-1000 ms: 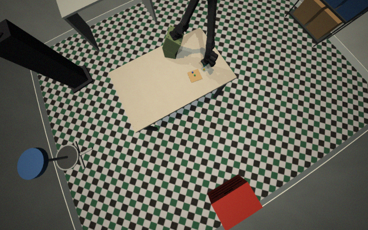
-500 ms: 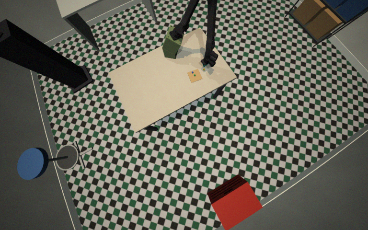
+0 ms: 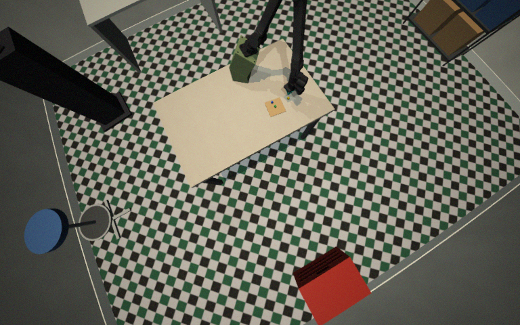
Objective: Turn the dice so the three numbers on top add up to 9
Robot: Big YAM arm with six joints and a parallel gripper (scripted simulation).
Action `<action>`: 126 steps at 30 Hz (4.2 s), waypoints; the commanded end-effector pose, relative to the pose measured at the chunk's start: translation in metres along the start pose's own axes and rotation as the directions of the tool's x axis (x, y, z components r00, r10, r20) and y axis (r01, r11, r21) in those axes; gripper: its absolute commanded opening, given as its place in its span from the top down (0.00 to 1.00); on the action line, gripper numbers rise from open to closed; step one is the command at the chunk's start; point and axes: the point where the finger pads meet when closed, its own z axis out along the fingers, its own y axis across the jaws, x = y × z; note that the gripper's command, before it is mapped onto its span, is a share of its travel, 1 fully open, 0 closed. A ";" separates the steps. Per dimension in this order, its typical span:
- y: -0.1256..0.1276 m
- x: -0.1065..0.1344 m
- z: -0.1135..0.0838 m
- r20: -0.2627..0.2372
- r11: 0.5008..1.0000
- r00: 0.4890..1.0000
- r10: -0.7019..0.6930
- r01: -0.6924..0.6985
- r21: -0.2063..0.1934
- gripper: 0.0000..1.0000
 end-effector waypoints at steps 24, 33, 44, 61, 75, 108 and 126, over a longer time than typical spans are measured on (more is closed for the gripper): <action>0.005 -0.014 0.030 0.028 1.000 1.000 0.007 -0.006 -0.006 0.70; 0.004 -0.013 0.042 0.026 1.000 1.000 0.008 -0.008 -0.005 0.70; 0.005 -0.010 0.051 0.022 1.000 1.000 0.006 -0.006 -0.006 0.70; 0.005 -0.011 0.051 0.023 1.000 1.000 0.006 -0.006 -0.006 0.70; 0.005 -0.011 0.051 0.023 1.000 1.000 0.006 -0.006 -0.006 0.70; 0.005 -0.007 0.051 0.008 1.000 1.000 0.009 -0.009 -0.001 0.70; 0.005 -0.007 0.051 0.008 1.000 1.000 0.009 -0.009 -0.001 0.70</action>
